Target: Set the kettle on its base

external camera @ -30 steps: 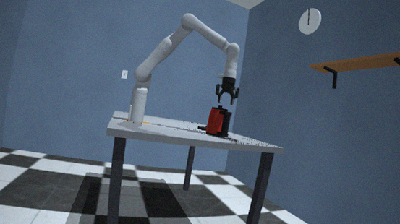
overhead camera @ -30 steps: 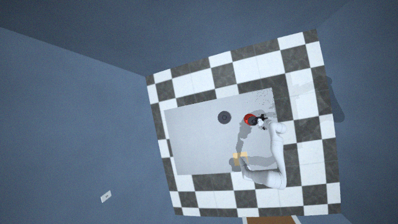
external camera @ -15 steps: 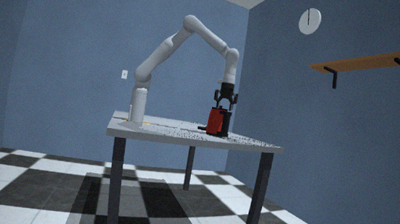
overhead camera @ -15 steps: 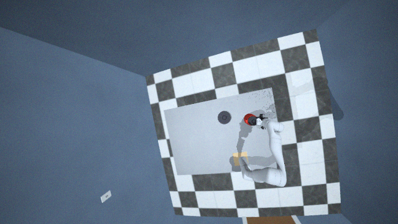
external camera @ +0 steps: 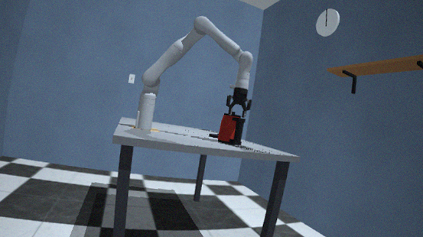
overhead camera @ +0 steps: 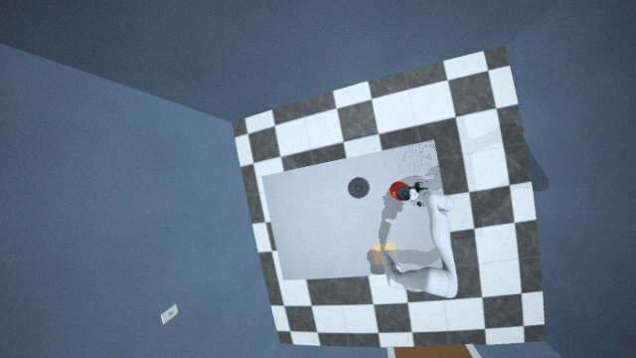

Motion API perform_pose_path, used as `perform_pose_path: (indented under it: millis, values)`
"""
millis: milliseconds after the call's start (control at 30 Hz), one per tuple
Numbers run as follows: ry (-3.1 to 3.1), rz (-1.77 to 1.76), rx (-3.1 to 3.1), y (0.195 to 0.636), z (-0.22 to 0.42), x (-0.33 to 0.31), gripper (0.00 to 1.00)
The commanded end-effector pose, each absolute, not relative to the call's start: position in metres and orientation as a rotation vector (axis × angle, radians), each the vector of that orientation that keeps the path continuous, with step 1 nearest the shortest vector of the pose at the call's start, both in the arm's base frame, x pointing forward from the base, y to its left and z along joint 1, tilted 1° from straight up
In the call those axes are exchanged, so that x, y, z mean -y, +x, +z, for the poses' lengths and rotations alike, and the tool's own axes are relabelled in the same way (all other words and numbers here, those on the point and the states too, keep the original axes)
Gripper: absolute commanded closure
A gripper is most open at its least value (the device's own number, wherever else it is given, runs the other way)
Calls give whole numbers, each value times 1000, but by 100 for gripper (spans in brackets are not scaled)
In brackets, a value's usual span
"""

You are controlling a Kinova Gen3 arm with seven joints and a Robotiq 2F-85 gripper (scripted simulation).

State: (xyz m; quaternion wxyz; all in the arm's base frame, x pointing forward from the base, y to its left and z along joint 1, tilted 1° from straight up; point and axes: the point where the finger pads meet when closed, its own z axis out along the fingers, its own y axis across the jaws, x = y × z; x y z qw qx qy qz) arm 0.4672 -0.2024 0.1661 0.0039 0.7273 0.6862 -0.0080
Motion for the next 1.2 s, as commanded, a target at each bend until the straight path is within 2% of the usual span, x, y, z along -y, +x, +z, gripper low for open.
perform_pose_path:
  millis: [0,1167]
  values:
    - [2278,-24,-2149,468,167,203,20]
    - [2278,-24,-2149,468,151,203,20]
